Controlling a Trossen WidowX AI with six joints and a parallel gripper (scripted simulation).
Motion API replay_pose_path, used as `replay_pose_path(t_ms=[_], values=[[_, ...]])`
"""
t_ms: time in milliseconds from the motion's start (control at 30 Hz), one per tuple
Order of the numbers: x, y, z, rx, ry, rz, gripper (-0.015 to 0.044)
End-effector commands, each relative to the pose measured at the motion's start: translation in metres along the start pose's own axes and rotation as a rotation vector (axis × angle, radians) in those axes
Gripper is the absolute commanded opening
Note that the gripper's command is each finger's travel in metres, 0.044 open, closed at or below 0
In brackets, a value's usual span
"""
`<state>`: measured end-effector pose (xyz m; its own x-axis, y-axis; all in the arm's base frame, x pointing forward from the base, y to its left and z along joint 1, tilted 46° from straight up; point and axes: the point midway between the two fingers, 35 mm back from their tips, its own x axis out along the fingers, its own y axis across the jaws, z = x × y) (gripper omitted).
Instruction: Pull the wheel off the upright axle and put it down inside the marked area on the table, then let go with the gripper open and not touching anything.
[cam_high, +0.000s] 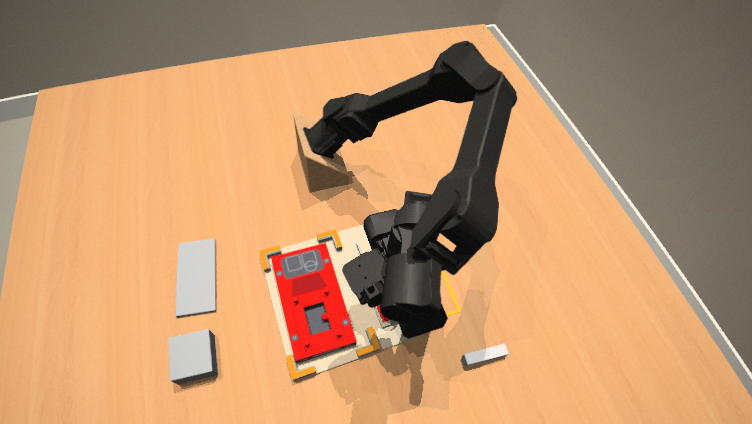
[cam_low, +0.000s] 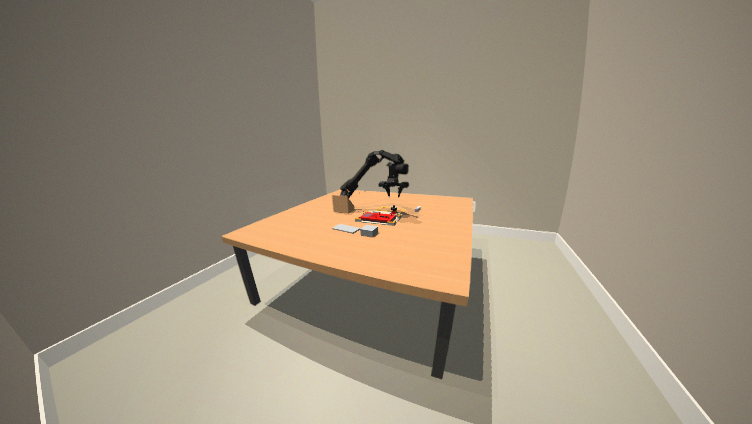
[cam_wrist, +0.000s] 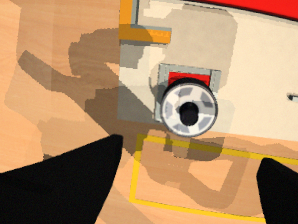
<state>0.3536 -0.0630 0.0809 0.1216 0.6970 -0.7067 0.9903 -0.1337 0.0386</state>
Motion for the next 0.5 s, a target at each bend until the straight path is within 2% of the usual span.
replay_pose_path(t_ms=[0, 367, 467], values=[[0.009, -0.001, 0.000, 0.010, 0.007, -0.007, 0.0300], [0.072, -0.001, -0.002, 0.009, 0.010, -0.007, 0.0300], [0.076, -0.001, -0.003, 0.009, 0.010, -0.007, 0.0300]])
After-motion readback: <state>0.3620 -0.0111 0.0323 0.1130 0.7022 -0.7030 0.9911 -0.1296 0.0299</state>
